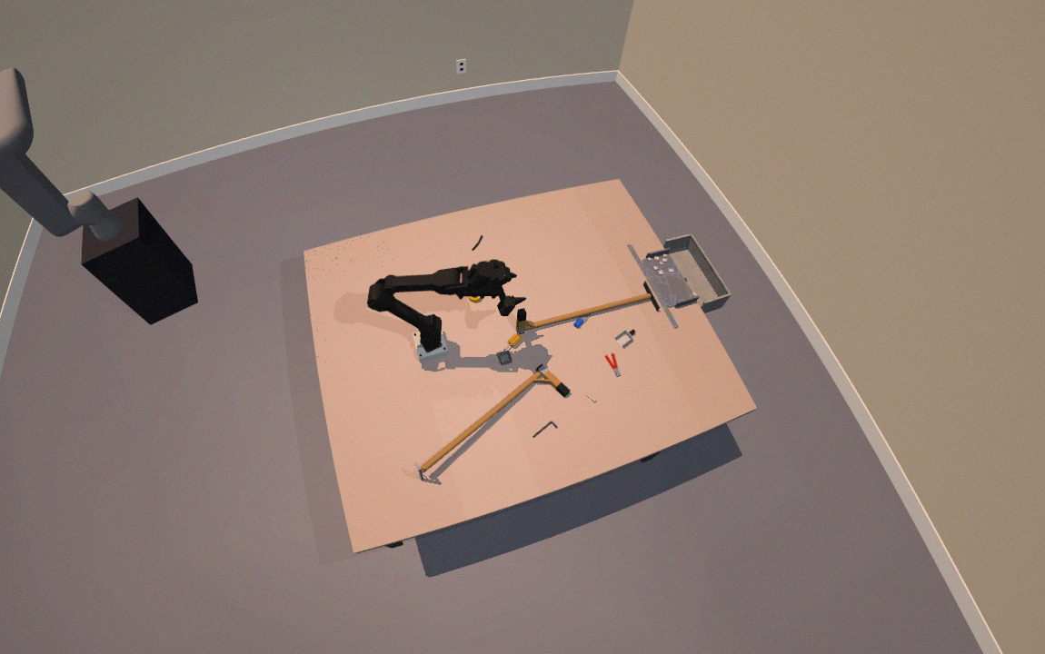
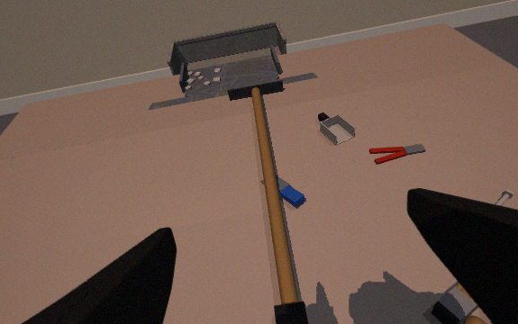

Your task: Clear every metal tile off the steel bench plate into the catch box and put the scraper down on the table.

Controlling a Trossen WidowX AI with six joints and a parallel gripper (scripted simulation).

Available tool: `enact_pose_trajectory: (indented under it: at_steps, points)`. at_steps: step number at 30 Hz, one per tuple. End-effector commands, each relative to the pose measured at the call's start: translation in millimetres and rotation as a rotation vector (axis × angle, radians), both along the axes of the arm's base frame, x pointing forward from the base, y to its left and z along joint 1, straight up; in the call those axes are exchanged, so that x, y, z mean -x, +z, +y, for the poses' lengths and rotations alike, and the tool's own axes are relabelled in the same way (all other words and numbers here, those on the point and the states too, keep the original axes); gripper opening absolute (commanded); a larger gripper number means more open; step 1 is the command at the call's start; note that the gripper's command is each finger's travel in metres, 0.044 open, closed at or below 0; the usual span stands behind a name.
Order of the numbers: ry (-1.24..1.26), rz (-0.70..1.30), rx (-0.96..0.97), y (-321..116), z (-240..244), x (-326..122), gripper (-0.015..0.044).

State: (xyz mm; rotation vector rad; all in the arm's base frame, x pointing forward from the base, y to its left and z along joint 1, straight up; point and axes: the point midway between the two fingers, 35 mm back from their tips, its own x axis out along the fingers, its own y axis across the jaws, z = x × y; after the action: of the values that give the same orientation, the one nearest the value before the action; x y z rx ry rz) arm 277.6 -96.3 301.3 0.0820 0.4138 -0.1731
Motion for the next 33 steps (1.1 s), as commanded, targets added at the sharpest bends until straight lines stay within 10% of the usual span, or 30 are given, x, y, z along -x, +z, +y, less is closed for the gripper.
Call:
enact_pose_trajectory:
  at_steps: [1,33]
  points:
    - [0.010,-0.079,0.019,29.4,4.4,10.5,0.0440]
    - [0.033,-0.253,0.087,91.7,21.0,43.6,0.0440]
